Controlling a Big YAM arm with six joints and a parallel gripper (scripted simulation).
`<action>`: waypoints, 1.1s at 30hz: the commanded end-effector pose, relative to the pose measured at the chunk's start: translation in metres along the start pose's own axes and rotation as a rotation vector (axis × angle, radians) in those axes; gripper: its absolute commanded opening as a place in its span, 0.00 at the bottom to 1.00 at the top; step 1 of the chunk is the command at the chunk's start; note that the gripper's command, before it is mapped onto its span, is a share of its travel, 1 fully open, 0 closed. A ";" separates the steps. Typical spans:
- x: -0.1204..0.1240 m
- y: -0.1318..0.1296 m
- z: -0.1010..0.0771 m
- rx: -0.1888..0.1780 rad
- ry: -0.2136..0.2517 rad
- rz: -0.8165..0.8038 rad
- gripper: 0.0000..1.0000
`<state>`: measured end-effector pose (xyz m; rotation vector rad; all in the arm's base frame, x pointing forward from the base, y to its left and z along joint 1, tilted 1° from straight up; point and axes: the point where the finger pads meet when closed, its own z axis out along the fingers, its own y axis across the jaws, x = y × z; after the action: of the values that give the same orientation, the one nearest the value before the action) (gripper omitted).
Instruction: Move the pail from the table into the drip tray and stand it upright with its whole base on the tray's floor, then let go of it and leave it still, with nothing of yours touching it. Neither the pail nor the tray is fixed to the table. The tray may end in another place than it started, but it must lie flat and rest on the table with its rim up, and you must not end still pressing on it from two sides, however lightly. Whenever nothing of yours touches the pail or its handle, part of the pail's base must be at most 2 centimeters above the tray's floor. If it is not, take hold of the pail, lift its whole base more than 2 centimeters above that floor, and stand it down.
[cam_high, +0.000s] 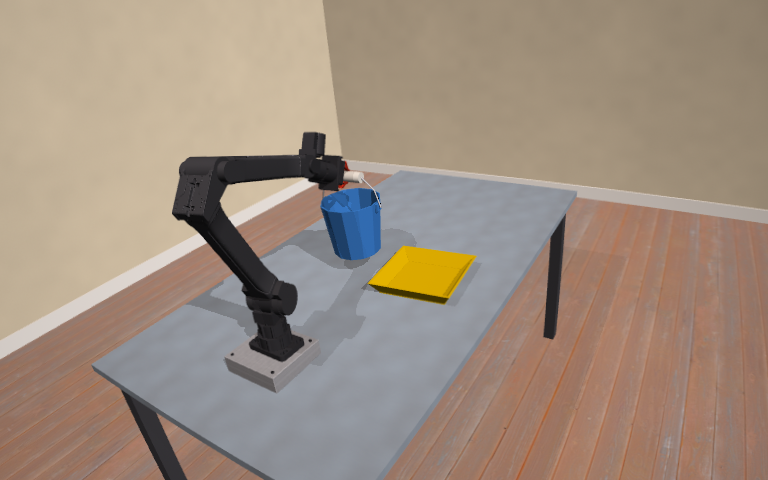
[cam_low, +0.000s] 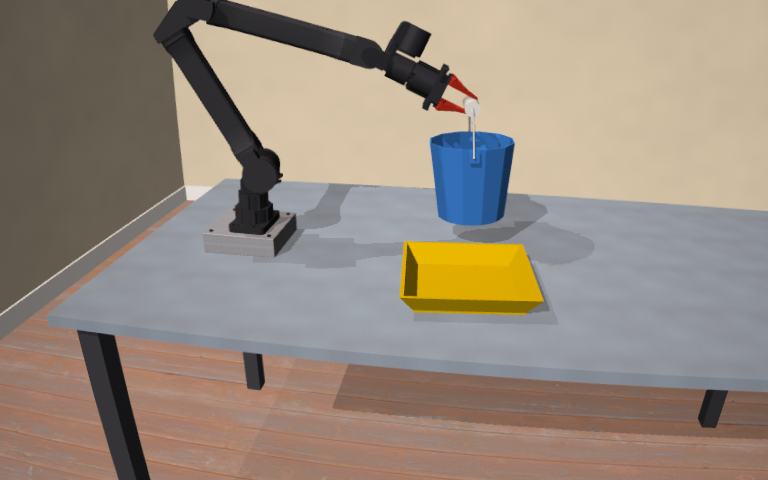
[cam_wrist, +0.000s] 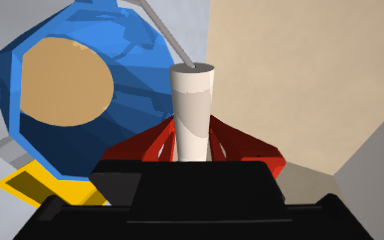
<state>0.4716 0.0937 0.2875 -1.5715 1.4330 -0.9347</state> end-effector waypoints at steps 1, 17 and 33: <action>0.008 -0.075 -0.022 0.185 0.002 0.033 0.23; 0.037 -0.074 -0.016 0.184 0.054 0.052 0.23; 0.068 -0.071 -0.009 0.178 0.110 0.072 0.23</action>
<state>0.4830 0.0364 0.2904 -1.4891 1.5203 -1.0053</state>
